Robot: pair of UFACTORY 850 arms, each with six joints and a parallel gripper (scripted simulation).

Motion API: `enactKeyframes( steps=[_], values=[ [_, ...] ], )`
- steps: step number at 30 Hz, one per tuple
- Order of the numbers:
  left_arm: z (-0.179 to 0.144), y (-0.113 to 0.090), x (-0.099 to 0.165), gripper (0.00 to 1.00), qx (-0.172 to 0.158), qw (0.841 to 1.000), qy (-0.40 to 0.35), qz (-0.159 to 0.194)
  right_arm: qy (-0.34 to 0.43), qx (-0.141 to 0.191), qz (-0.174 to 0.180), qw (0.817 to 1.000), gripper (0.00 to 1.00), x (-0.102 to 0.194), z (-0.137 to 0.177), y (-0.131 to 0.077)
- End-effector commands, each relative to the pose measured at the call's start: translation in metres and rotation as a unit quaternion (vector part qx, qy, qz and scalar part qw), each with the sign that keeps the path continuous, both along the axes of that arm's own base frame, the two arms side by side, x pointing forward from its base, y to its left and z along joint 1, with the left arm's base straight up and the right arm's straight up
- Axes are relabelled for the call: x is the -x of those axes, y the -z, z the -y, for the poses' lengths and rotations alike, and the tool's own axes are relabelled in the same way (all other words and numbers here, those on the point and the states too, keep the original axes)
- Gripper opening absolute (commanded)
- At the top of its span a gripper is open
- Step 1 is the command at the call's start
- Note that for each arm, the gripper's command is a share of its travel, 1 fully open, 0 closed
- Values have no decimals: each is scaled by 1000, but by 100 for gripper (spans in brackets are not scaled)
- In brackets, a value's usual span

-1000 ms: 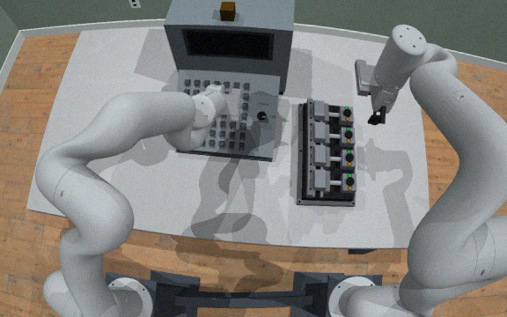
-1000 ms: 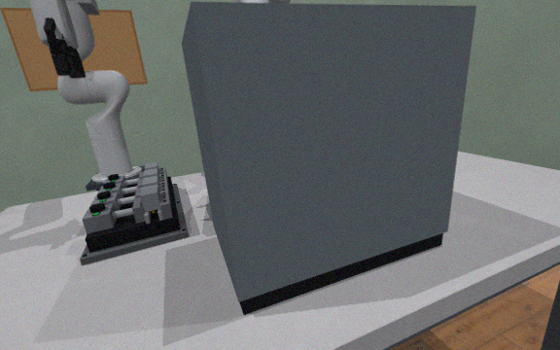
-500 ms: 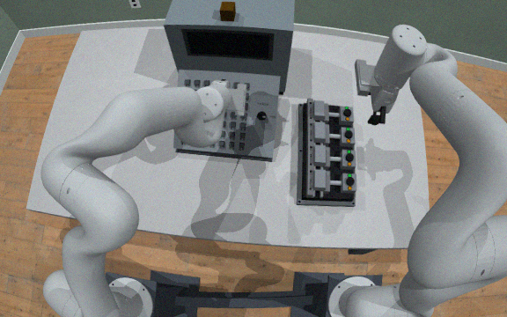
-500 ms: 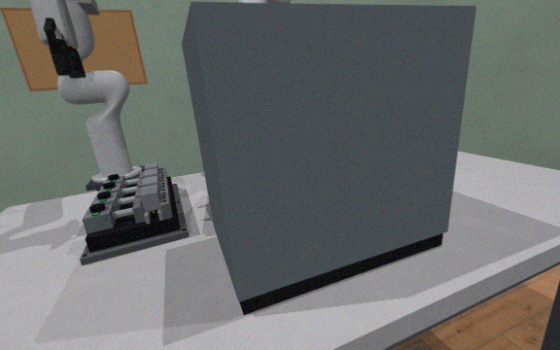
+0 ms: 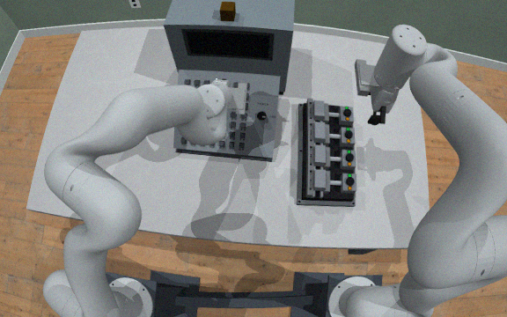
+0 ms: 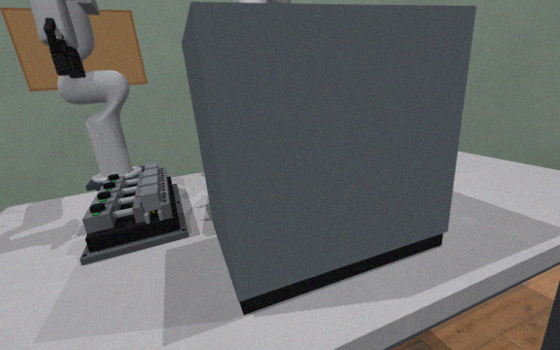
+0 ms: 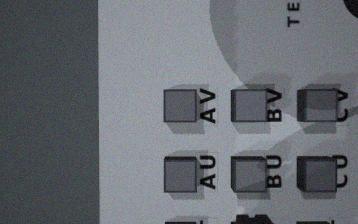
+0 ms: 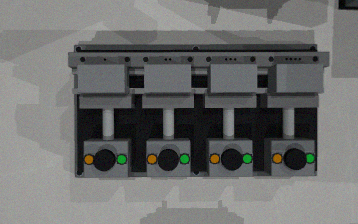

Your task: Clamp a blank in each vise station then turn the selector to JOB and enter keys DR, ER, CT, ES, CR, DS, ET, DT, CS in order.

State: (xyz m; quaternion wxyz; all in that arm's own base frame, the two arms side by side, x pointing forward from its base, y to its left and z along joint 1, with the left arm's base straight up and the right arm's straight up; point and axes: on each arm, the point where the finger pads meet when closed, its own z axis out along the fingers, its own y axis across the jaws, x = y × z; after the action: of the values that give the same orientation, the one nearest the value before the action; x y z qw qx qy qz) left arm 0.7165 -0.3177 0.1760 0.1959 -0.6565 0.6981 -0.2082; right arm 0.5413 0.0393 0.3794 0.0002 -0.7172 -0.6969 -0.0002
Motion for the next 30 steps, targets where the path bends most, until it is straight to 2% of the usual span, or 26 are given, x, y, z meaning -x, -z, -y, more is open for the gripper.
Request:
enactKeyframes(
  steps=[1, 19, 25, 30],
  values=[
    [0, -1, -1, 0, 1, 1000, 0, 1, 0, 0, 1, 1000, 100, -1, 0, -1],
    [0, 0, -2, 0, 1, 1000, 0, 1, 0, 0, 1, 1000, 100, -1, 0, -1],
    [0, -8, 4, 0, 1, 1000, 0, 1, 0, 0, 1, 1000, 100, -1, 0, -1],
    [-13, 5, 22, 0, 1, 1000, 0, 1, 0, 0, 1, 1000, 100, -1, 0, -1]
  ],
)
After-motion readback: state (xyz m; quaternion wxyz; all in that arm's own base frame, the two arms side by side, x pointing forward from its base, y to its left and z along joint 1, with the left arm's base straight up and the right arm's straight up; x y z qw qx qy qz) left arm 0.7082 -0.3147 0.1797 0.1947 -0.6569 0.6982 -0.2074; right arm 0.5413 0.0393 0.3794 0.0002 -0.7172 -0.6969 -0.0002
